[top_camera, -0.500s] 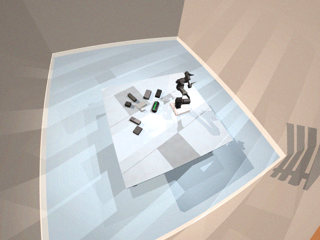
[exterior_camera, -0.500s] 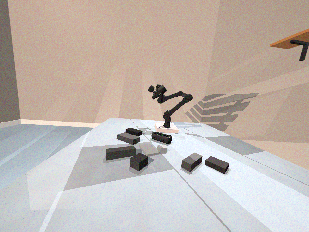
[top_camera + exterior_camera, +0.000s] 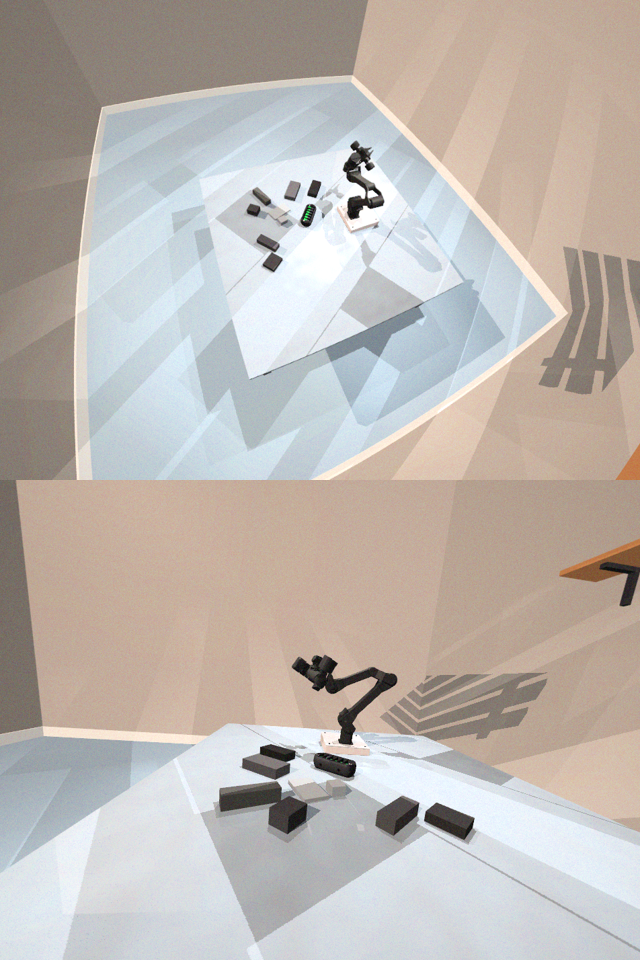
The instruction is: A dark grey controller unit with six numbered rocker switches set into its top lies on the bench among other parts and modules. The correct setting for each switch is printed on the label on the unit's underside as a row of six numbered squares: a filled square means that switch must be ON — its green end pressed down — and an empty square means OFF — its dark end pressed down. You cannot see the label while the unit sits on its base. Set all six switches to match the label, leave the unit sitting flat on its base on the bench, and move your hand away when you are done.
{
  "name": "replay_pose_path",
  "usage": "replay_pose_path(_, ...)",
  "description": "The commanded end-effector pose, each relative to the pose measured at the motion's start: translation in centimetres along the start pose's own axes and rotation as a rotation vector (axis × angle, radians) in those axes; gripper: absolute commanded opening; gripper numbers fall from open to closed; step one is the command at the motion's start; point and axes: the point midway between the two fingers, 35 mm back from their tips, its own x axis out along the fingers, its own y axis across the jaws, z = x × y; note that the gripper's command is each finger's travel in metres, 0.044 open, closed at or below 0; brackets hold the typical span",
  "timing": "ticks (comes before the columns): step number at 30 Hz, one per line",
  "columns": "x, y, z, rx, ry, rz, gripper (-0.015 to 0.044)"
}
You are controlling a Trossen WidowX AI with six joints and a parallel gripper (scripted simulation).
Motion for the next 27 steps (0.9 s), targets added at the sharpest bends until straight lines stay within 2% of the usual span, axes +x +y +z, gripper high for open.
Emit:
replay_pose_path(1, -1.7, 3.4, -2.8, 0.028, 0.127, 0.172, 0.0000)
replay_pose_path(8, -7.8, 8.3, -8.6, 0.076, 0.456, 0.467, 0.0000)
replay_pose_path(15, -16.4, 9.8, -13.6, 0.084, 0.858, 0.659, 0.0000)
replay_pose_path(21, -24.3, 7.9, -16.4, 0.029, 1.230, 0.716, 0.0000)
replay_pose_path(27, -31.3, 3.3, -17.6, -0.098, 1.583, 0.655, 0.0000)
